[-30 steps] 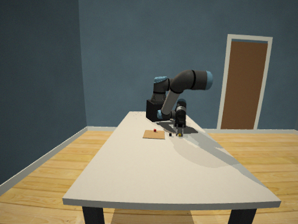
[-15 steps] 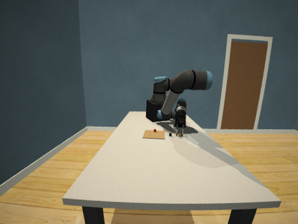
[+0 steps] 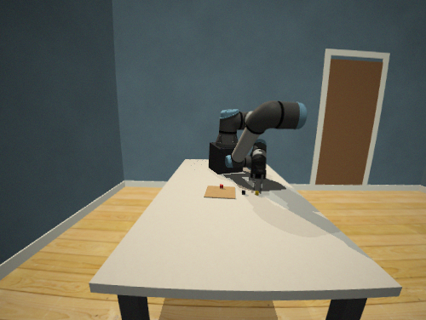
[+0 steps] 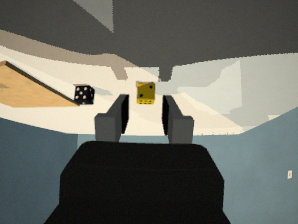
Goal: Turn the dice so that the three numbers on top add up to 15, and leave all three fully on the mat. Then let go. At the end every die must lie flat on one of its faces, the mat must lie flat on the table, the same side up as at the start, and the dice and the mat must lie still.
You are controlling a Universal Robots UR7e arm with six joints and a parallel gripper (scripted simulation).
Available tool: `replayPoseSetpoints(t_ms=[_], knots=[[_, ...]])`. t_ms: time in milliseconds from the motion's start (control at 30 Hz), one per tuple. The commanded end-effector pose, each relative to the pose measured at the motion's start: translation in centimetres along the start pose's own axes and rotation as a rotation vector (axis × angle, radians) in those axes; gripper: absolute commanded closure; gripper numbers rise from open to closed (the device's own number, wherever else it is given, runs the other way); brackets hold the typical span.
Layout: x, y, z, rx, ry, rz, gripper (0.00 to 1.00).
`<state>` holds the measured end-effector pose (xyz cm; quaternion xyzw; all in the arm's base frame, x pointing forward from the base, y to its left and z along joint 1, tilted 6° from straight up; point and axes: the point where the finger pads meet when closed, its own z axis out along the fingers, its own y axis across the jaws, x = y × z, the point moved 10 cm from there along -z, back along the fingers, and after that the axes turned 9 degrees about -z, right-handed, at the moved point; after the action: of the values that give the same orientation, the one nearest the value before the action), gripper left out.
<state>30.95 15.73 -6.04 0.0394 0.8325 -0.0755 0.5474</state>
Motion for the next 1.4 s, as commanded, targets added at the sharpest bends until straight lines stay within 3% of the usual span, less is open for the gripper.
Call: replayPoseSetpoints(t_ms=[0,400,967,1367], knots=[[0.0,0.0,-2.0,0.002,0.001,0.001,0.36],[-0.2,-0.1,-2.8,0.002,0.001,0.001,0.36],[-4.9,-0.8,-5.3,0.002,0.001,0.001,0.36],[-5.2,-0.9,-5.5,0.002,0.002,0.001,0.36]])
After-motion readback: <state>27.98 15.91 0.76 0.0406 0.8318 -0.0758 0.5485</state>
